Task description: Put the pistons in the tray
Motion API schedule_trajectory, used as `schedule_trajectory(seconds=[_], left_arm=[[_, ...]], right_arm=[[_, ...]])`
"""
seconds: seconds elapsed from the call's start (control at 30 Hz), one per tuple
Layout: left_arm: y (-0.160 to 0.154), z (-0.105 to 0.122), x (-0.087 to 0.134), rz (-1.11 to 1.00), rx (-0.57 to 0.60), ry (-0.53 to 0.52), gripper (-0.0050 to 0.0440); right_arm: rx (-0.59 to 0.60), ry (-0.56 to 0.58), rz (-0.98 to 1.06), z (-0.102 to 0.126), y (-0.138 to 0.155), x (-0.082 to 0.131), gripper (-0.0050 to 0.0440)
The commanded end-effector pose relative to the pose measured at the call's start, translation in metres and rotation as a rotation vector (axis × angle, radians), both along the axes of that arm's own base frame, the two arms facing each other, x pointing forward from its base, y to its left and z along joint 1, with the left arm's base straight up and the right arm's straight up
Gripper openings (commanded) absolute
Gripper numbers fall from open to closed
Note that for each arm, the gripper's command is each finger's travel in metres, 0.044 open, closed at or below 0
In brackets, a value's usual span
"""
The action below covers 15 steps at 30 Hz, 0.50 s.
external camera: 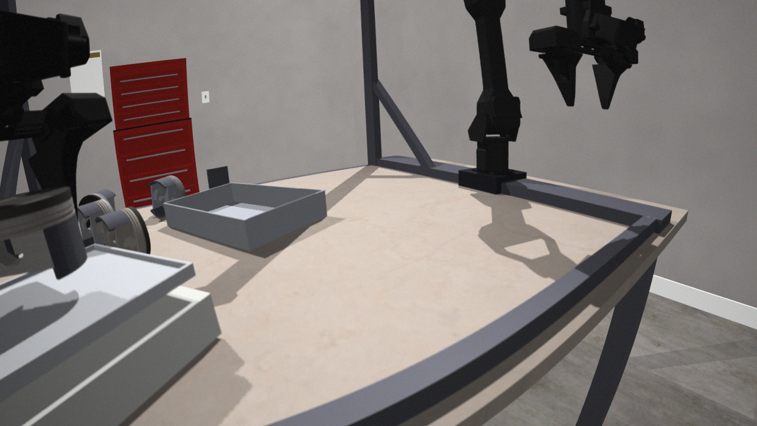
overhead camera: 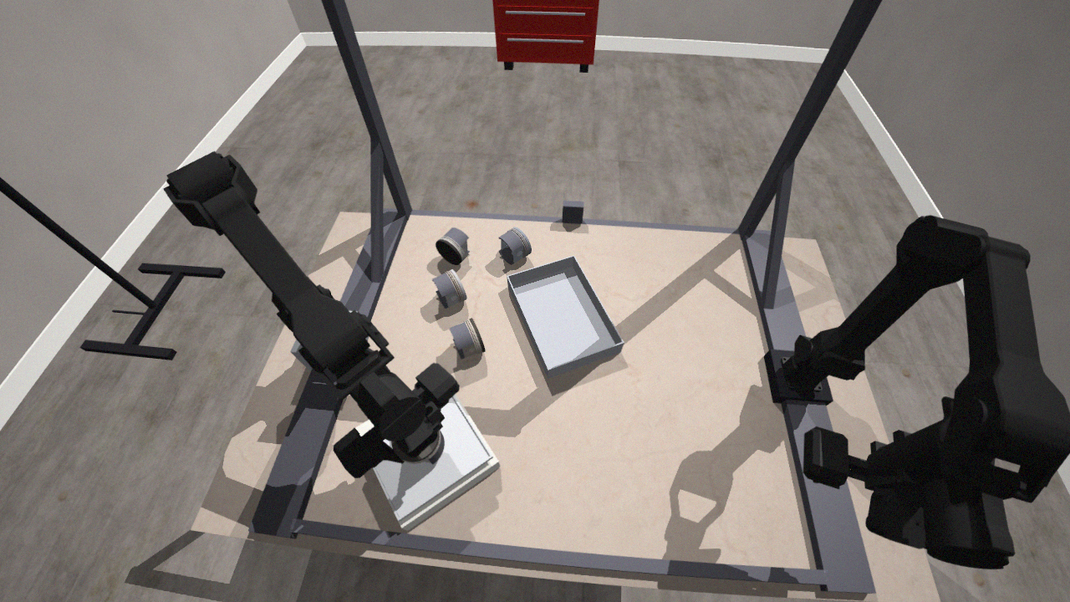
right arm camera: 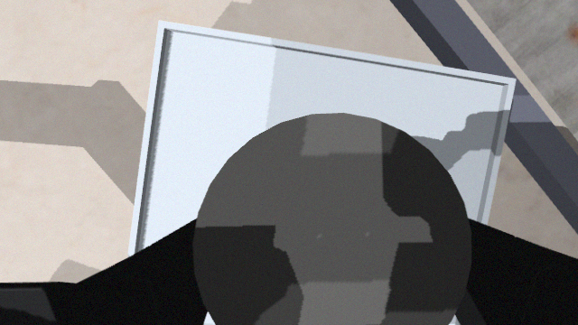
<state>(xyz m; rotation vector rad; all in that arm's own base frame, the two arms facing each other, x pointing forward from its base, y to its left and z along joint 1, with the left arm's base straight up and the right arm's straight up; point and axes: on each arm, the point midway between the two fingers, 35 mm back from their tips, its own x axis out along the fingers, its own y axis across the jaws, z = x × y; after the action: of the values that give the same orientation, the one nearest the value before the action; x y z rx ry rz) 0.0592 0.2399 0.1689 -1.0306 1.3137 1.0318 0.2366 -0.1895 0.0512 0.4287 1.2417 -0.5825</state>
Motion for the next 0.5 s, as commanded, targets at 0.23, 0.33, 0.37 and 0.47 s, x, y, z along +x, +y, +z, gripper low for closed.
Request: schedule_trajectory(seconds=[0.23,0.33,0.37,0.47], left_arm=[[0.004,0.005,0.001,-0.002,0.017,-0.005,0.04],[0.004,0.005,0.001,-0.002,0.017,-0.005,0.04],[0.004,0.005,0.001,-0.002,0.017,-0.005,0.04],[0.004,0.005,0.001,-0.002,0.017,-0.005,0.04]], right_arm=[[-0.042,-0.049,0.0,0.035,-0.007,0.008,0.0158],[-0.042,-0.049,0.0,0.04,-0.007,0.008,0.0158],[-0.042,-0.049,0.0,0.041,-0.007,0.008,0.0158],[-0.042,-0.049,0.0,0.047,-0.007,0.007,0.0158]])
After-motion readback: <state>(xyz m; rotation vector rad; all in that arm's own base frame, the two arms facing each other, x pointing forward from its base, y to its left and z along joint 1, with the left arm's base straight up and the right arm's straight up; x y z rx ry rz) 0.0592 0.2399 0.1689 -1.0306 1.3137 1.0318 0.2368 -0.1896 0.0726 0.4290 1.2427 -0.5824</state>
